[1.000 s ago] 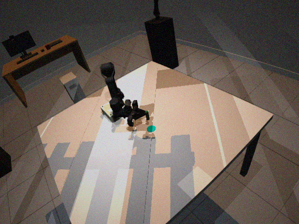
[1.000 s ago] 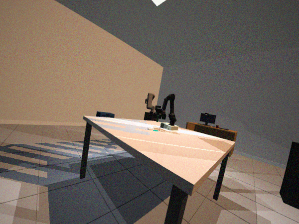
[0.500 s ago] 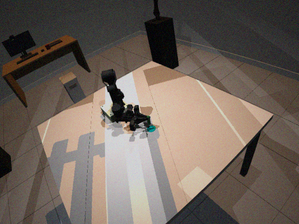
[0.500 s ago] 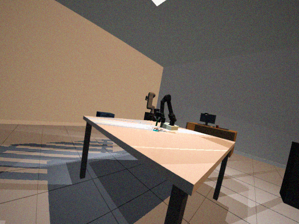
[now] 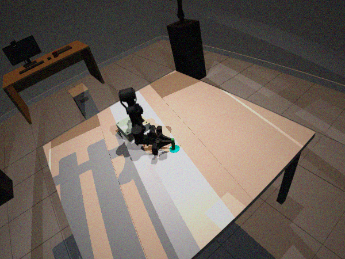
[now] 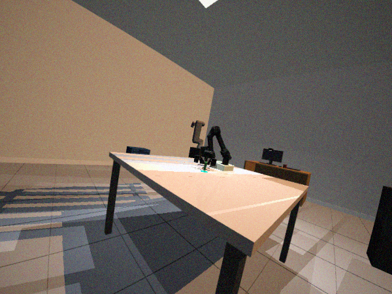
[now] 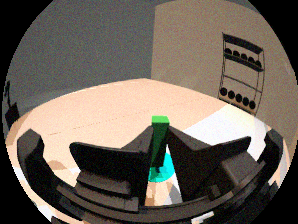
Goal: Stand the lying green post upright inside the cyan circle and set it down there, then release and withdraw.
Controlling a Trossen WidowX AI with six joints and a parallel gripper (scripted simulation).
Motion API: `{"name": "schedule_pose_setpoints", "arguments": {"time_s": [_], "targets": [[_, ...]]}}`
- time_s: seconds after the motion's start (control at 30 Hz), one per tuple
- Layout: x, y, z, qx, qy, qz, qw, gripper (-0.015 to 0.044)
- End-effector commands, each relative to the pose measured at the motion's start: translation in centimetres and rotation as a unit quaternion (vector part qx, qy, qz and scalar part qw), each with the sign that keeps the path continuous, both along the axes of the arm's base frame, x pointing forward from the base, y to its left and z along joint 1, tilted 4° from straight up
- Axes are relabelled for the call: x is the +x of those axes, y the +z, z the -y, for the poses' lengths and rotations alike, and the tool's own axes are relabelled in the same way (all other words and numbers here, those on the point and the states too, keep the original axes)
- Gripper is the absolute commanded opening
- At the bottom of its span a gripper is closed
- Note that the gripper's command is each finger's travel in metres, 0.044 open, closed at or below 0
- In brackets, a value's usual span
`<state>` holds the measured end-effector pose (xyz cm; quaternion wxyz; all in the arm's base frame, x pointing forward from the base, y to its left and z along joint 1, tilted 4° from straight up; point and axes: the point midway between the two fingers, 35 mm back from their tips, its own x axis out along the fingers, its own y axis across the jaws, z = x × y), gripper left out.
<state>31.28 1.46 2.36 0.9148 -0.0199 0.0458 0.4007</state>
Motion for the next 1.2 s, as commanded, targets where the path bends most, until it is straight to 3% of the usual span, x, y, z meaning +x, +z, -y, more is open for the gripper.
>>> {"name": "schedule_pose_setpoints", "arguments": {"time_s": [0.0,0.33,0.8,1.17], "targets": [[0.2,-0.9,-0.3,-0.007,0.003,0.000,1.000,0.0023],[0.2,-0.9,-0.3,-0.007,0.003,0.000,1.000,0.0023],[0.2,-0.9,-0.3,-0.007,0.003,0.000,1.000,0.0390],[0.3,3.6,0.4,0.015,-0.007,0.008,1.000,0.0400]]}}
